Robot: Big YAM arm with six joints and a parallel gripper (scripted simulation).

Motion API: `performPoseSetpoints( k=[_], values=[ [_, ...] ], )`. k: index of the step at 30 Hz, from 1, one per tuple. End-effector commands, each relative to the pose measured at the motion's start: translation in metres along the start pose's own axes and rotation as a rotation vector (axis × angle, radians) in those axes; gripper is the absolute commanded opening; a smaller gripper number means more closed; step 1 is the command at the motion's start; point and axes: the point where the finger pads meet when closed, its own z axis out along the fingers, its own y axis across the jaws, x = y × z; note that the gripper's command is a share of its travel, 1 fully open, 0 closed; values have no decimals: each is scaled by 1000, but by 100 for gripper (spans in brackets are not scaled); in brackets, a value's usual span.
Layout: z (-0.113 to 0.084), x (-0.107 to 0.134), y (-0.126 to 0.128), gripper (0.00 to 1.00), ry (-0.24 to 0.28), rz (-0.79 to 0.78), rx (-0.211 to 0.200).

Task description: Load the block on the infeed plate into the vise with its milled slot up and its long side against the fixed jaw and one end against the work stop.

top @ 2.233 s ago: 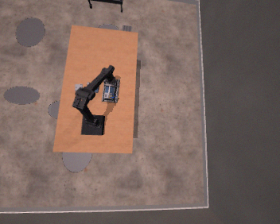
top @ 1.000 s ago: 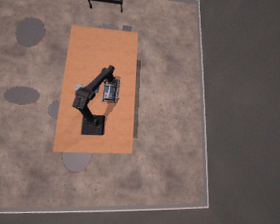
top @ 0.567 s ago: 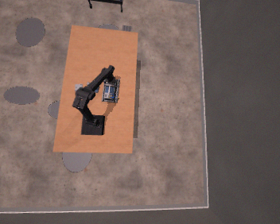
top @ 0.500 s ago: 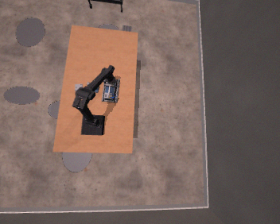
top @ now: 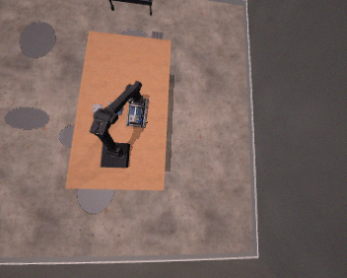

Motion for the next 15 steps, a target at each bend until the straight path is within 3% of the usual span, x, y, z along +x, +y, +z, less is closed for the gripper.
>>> performPoseSetpoints(
  k=[1, 6, 7, 15],
  values=[
    [-13, -24, -1, 0, -57, 3, 15],
    [-13, -24, -1, 0, -57, 3, 15],
    [-13, -24, -1, 74, -57, 3, 15],
    [-13, -20, 0, 74, -40, 2, 12]
  ],
)
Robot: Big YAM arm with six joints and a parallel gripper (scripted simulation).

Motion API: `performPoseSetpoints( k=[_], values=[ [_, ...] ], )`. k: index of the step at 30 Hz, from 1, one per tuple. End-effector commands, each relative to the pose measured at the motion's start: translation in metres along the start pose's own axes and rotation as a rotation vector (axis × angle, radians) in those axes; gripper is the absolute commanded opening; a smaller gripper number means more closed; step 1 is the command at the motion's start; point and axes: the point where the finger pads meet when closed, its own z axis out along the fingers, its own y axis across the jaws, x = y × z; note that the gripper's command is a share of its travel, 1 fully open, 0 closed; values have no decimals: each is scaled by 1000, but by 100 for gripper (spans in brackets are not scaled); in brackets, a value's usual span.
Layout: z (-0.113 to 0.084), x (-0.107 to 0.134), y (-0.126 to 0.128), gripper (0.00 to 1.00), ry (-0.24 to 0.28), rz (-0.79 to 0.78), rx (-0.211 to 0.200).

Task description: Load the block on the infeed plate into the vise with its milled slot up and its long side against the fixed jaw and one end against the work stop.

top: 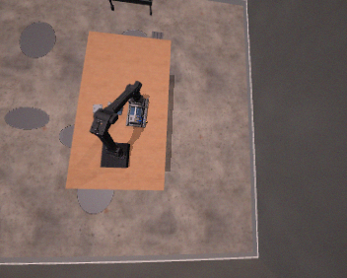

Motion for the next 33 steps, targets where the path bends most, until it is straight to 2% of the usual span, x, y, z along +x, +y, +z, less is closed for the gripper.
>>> performPoseSetpoints(
  k=[1, 29, 33],
  values=[
    [-13, -19, 0, 74, -35, 2, 11],
    [-13, -19, 0, 74, -36, 2, 11],
    [-26, -24, -1, 74, -54, 2, 15]
  ],
)
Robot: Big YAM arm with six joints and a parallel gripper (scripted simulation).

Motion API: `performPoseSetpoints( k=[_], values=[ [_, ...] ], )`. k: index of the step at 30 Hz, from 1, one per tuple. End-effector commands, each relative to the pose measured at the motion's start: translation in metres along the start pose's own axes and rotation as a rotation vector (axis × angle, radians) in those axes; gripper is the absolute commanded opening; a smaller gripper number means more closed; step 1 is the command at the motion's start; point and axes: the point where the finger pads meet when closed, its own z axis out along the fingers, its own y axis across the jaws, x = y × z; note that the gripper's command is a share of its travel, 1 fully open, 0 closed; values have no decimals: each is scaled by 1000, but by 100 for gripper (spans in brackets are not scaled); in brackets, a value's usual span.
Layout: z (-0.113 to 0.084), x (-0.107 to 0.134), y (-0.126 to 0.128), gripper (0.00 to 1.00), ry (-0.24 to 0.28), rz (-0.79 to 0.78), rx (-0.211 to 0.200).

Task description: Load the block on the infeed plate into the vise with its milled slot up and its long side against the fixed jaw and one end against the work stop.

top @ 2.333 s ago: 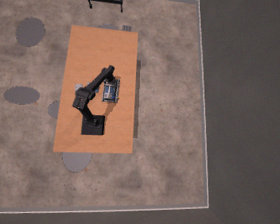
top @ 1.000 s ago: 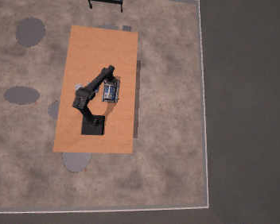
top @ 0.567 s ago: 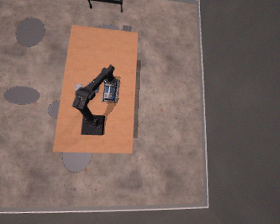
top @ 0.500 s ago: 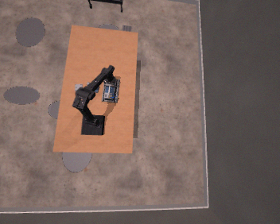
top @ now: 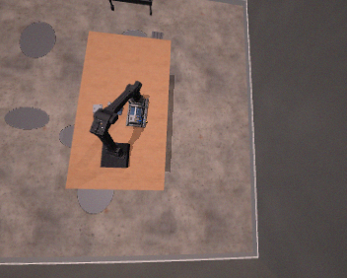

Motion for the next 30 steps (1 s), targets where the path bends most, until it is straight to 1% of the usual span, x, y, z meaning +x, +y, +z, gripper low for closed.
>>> performPoseSetpoints(
  k=[1, 11, 13, 26, 28, 30],
  values=[
    [-31, -25, -1, 74, -66, 2, 17],
    [-54, -24, -1, 74, -71, 2, 19],
    [-54, -24, -1, 74, -71, 2, 19],
    [-96, -22, -1, 74, -73, 2, 19],
    [-100, -22, -1, 74, -74, 2, 19],
    [-100, -22, -1, 74, -74, 2, 19]
  ],
)
